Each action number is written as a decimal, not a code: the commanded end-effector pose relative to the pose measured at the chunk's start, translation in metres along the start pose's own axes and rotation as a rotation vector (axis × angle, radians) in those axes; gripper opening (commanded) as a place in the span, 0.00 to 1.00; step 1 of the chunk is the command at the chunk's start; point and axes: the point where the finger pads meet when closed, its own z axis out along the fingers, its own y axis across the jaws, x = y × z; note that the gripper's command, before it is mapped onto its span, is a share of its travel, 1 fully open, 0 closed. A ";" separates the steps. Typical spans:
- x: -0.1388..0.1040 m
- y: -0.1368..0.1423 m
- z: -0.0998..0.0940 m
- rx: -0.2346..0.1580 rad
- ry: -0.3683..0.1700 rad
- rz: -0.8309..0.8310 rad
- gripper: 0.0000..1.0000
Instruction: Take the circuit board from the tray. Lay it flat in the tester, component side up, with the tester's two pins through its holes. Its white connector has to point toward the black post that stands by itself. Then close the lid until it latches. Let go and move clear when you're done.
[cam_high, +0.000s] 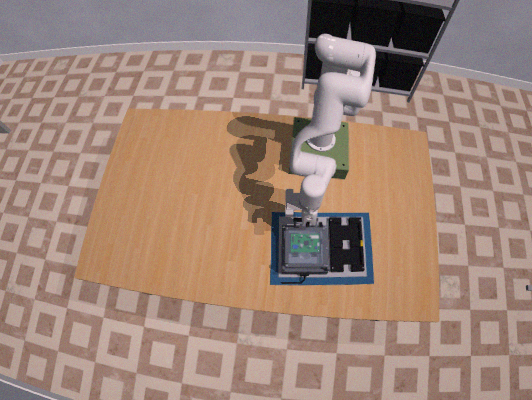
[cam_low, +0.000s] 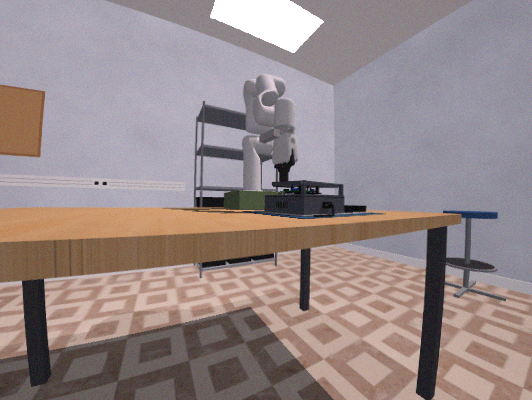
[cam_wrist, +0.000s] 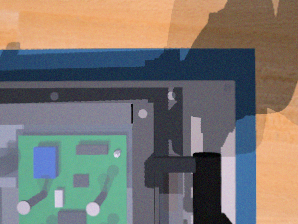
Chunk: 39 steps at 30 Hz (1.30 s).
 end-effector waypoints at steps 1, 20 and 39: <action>0.000 -0.001 0.000 0.003 0.001 0.000 0.00; 0.000 -0.001 0.003 0.003 0.001 0.000 0.00; 0.000 -0.001 0.005 0.003 0.001 0.000 0.00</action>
